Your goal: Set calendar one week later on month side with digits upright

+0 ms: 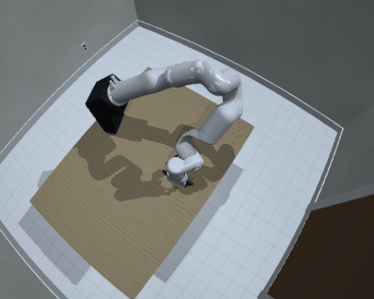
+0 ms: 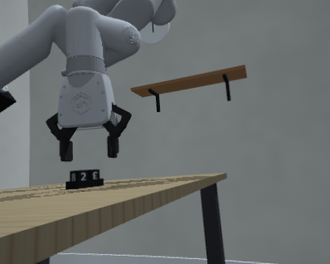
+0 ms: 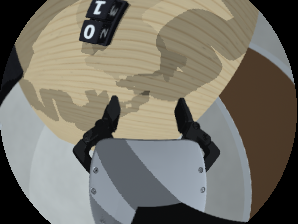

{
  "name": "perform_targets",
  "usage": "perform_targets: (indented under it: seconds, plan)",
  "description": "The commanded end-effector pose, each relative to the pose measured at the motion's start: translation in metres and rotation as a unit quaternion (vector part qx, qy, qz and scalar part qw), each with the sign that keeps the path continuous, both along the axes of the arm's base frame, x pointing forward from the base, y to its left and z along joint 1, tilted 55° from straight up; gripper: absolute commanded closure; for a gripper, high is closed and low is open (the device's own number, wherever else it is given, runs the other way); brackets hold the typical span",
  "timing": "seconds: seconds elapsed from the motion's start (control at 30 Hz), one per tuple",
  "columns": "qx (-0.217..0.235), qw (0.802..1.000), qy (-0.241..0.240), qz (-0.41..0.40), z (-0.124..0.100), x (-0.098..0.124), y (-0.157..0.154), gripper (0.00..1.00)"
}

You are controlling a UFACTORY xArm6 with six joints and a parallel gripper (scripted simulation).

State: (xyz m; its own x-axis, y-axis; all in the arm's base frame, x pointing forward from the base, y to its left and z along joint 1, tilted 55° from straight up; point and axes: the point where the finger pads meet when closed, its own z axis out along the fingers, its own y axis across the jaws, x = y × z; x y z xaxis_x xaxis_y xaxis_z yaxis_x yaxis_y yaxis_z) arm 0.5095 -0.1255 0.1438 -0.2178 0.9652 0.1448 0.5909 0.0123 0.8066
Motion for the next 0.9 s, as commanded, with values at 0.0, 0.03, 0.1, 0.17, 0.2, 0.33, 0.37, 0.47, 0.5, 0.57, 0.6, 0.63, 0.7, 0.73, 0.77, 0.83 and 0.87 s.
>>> perform_targets:
  seconds: [0.0,0.03,0.1,0.17,0.2,0.33,0.37,0.47,0.5,0.57,0.6,0.63,0.7,0.73,0.77,0.83,0.87]
  plan:
    - [-0.009,1.0,-0.006,0.004,-0.003,-0.002,-0.004,0.0]
    - [-0.016,1.0,-0.009,0.01,-0.004,-0.002,-0.004,0.0]
    - [-0.042,0.999,-0.017,0.028,-0.005,-0.002,-0.005,0.0]
    - [-0.071,0.996,-0.027,0.05,-0.006,-0.003,-0.006,0.0]
    - [-0.082,0.994,-0.031,0.058,-0.006,-0.003,-0.006,0.0]
    - [-0.087,0.994,-0.032,0.061,-0.012,-0.006,-0.011,0.0]
    - [-0.087,0.994,-0.032,0.061,-0.012,-0.006,-0.011,0.0]
    - [-0.098,0.992,-0.036,0.069,-0.012,-0.006,-0.011,0.0]
    - [-0.109,0.99,-0.039,0.077,-0.013,-0.006,-0.012,0.0]
    - [-0.138,0.984,-0.049,0.099,-0.014,-0.007,-0.013,0.0]
    - [-0.151,0.981,-0.054,0.109,-0.014,-0.007,-0.013,0.0]
    - [-0.163,0.978,-0.057,0.117,-0.015,-0.007,-0.013,0.0]
    - [-0.167,0.977,-0.059,0.12,-0.02,-0.009,-0.018,0.0]
    - [-0.167,0.977,-0.059,0.12,-0.021,-0.01,-0.018,0.0]
    - [-0.167,0.977,-0.059,0.12,-0.021,-0.01,-0.018,0.0]
    - [-0.178,0.974,-0.062,0.128,-0.021,-0.01,-0.019,0.0]
    - [-0.189,0.97,-0.066,0.136,-0.022,-0.01,-0.019,0.0]
